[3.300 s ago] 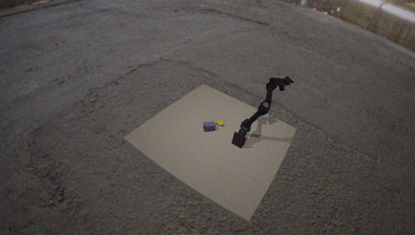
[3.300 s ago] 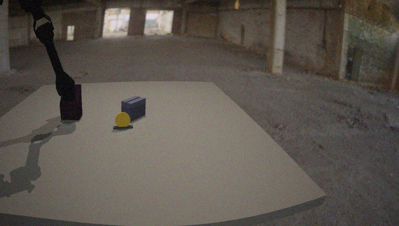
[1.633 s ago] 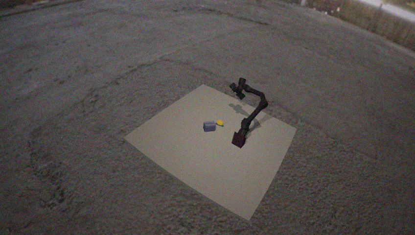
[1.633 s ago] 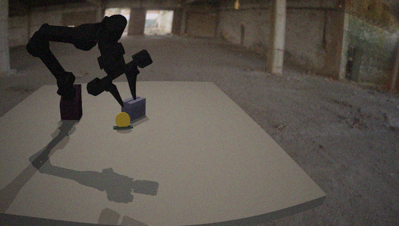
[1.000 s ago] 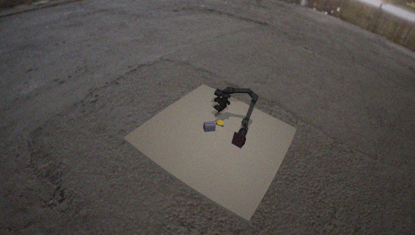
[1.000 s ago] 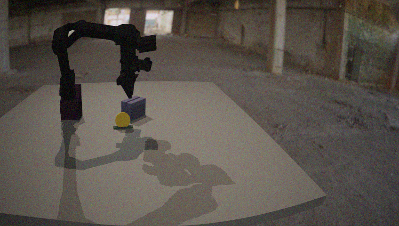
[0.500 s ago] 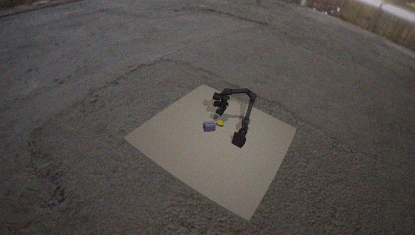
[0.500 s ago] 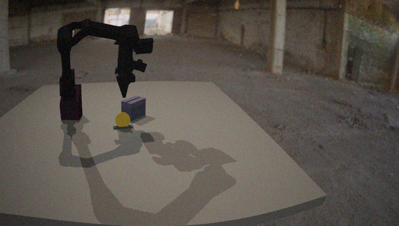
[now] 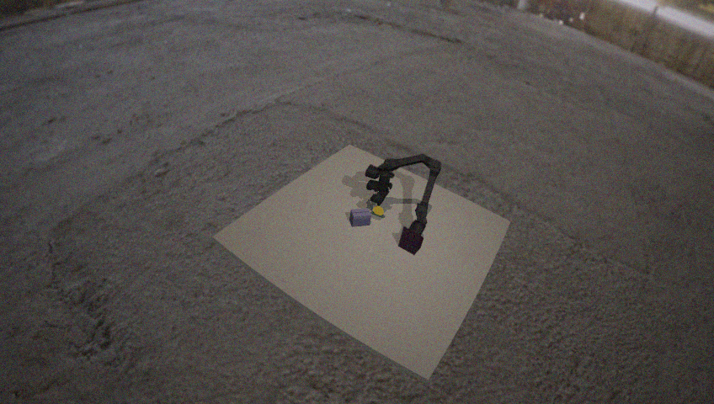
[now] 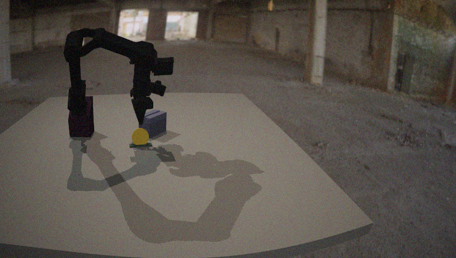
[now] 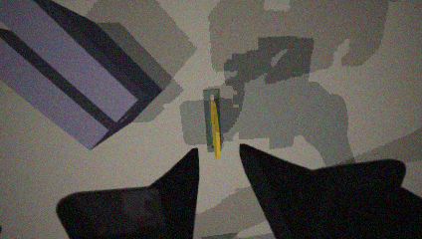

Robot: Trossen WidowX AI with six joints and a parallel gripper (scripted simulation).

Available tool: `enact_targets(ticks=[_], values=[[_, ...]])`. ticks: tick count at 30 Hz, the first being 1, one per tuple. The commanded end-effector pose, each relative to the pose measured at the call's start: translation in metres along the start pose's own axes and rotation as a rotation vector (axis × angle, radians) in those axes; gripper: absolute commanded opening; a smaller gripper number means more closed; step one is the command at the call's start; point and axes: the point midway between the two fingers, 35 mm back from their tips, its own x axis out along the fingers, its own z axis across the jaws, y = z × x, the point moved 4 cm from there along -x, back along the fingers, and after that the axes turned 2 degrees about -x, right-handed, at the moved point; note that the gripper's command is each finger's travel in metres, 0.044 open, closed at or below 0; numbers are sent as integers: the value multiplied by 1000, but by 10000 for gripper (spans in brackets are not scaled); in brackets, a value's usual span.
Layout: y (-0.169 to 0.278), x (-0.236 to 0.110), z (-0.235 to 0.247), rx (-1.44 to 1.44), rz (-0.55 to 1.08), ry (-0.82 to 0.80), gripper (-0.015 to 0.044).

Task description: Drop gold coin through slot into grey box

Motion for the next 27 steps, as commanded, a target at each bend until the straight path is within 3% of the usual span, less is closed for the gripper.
enact_targets(ticks=[1,27], values=[[0,6,0,-3,-1,5,161],[-1,48,-1,-1,-1,4,161]])
